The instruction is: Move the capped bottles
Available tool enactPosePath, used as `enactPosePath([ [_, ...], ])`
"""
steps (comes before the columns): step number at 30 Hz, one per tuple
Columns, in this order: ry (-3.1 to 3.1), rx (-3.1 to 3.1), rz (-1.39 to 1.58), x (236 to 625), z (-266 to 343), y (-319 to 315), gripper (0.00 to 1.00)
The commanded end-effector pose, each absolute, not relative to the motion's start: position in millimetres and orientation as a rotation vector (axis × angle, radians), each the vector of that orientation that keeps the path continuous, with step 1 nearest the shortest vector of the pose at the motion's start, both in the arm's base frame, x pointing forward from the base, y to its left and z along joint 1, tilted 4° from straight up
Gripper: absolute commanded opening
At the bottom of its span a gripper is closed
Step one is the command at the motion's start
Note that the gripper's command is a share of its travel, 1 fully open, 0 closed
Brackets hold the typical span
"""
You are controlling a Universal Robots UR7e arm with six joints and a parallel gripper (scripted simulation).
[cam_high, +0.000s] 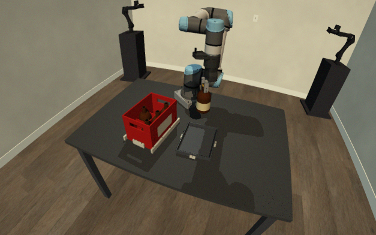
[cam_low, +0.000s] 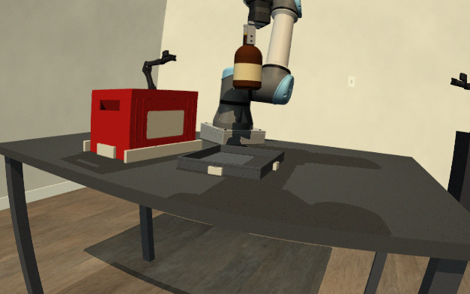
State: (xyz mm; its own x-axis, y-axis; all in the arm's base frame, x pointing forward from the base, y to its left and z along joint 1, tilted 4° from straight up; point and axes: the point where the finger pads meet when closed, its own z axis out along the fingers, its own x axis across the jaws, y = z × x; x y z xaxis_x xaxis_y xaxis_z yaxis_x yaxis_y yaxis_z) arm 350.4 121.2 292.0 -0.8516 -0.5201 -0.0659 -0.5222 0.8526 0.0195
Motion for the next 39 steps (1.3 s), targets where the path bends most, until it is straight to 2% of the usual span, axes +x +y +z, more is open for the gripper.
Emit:
enactPosePath([
  [1, 2.970, -0.835, 0.056, 350, 279, 123, 0.00],
  [39, 2.968, -0.833, 0.054, 352, 232, 127, 0.00],
])
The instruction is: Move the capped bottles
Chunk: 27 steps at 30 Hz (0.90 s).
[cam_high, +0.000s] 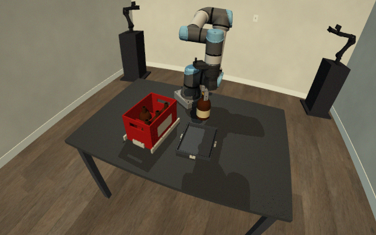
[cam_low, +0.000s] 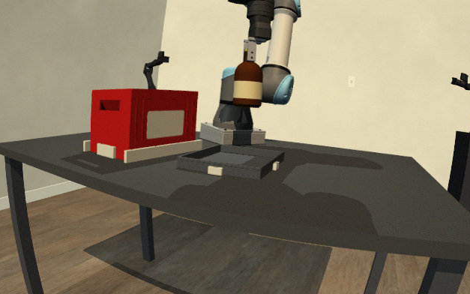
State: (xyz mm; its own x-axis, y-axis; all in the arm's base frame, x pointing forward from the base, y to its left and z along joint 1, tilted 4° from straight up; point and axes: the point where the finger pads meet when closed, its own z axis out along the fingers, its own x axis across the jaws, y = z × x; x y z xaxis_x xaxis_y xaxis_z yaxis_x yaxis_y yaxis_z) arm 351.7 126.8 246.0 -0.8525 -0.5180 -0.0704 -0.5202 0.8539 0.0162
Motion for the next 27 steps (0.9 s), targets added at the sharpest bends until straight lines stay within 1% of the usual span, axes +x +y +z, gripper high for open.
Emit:
enactPosePath([
  [1, 2.969, -0.833, 0.054, 352, 230, 127, 0.00],
  [6, 2.969, -0.833, 0.053, 352, 224, 128, 0.00],
  [7, 2.966, -0.831, 0.054, 352, 233, 127, 0.00],
  [21, 2.969, -0.833, 0.053, 353, 205, 128, 0.00],
  [24, 2.966, -0.831, 0.054, 353, 214, 128, 0.00],
  [27, 2.967, -0.831, 0.054, 353, 208, 128, 0.00],
])
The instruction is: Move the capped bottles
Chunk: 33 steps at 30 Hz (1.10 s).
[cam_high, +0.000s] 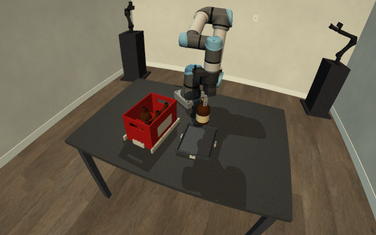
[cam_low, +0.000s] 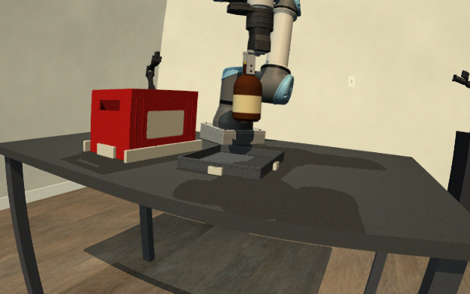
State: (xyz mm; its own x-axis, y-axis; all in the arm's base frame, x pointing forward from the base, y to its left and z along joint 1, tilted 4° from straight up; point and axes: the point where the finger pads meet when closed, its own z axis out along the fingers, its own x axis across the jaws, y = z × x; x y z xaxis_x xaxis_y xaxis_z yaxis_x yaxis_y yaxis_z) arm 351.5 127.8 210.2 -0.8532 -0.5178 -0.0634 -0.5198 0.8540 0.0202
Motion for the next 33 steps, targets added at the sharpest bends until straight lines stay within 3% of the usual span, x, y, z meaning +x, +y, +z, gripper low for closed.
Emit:
enactPosePath([
  [1, 2.967, -0.831, 0.054, 353, 206, 128, 0.00],
  [33, 2.967, -0.831, 0.054, 354, 171, 129, 0.00],
])
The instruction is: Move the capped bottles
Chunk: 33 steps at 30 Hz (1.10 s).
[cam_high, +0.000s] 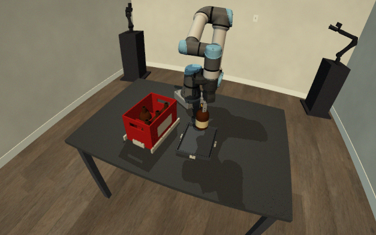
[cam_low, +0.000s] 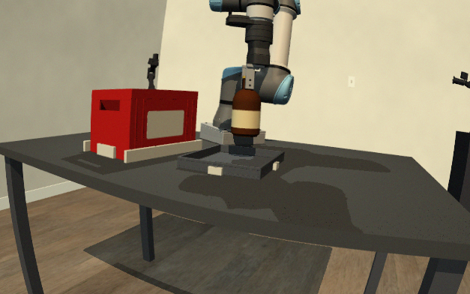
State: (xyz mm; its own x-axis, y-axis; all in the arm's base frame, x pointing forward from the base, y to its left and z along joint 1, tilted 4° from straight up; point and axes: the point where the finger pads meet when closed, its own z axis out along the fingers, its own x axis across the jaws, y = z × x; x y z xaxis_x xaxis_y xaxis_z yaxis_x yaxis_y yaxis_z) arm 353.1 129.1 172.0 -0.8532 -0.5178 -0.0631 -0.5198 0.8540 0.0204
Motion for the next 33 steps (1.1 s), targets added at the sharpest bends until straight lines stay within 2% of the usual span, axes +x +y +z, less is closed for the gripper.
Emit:
enactPosePath([
  [1, 2.967, -0.831, 0.054, 354, 169, 129, 0.00],
  [12, 2.969, -0.833, 0.053, 355, 147, 131, 0.00],
  [33, 2.966, -0.831, 0.054, 356, 141, 131, 0.00],
])
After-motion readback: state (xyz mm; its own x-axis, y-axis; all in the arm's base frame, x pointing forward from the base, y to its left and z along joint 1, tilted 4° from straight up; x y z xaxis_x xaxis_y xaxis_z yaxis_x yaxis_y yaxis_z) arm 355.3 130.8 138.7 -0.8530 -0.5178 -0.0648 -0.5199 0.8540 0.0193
